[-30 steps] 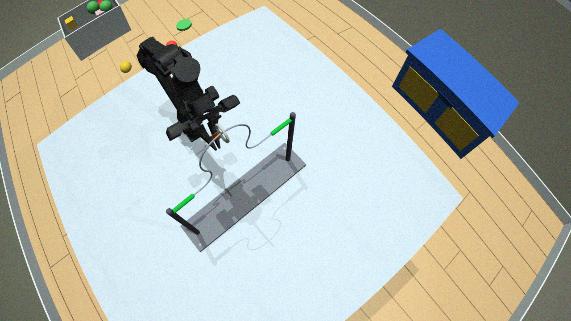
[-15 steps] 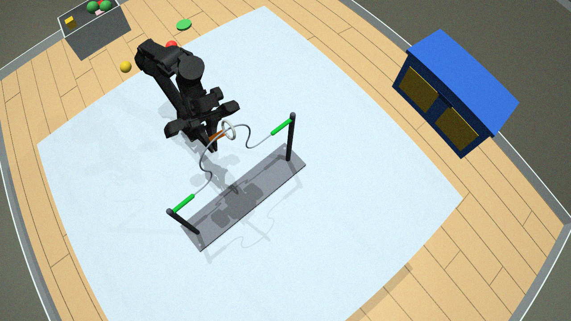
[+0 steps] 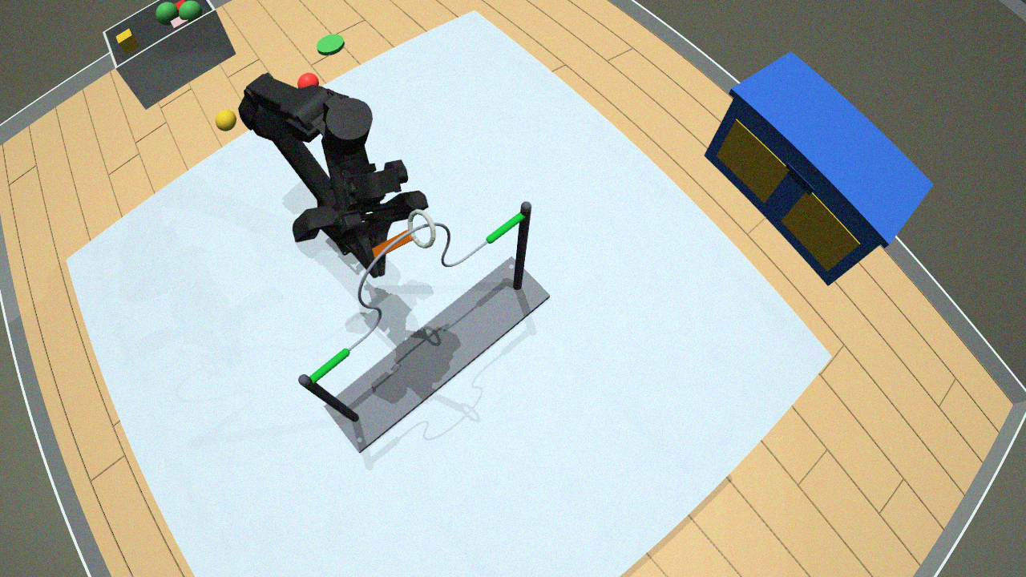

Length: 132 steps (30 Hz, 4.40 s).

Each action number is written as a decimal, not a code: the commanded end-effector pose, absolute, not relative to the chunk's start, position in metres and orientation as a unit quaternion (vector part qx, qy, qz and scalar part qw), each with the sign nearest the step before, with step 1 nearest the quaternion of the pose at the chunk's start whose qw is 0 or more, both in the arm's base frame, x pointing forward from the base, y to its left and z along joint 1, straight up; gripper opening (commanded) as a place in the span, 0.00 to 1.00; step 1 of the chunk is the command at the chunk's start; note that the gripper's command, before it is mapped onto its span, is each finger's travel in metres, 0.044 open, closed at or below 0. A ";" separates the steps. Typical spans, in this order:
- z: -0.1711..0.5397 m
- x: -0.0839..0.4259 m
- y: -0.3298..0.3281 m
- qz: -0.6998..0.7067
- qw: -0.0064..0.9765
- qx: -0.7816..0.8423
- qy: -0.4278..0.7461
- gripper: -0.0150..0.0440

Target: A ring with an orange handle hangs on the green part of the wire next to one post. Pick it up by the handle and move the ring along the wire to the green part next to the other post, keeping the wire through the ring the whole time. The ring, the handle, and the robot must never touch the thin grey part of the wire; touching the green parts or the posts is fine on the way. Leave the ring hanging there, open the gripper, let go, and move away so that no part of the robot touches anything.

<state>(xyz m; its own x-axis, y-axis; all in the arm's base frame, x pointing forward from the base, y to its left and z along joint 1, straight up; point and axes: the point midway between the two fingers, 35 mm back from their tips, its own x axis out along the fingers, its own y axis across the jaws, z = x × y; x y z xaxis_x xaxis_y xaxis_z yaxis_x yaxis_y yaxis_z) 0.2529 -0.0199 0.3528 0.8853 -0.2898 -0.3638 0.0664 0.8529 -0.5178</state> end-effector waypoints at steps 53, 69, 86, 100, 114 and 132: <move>0.373 0.252 -0.037 -0.185 0.763 -0.603 0.140 0.00; 0.381 0.252 -0.039 -0.206 0.688 -0.686 0.114 0.00; 0.388 0.252 -0.039 -0.224 0.602 -0.762 0.085 0.00; 0.388 0.252 -0.040 -0.234 0.551 -0.798 0.069 0.00; 0.370 0.253 -0.048 -0.231 0.574 -0.782 0.077 0.00; 0.318 0.254 -0.054 -0.205 0.700 -0.674 0.120 0.00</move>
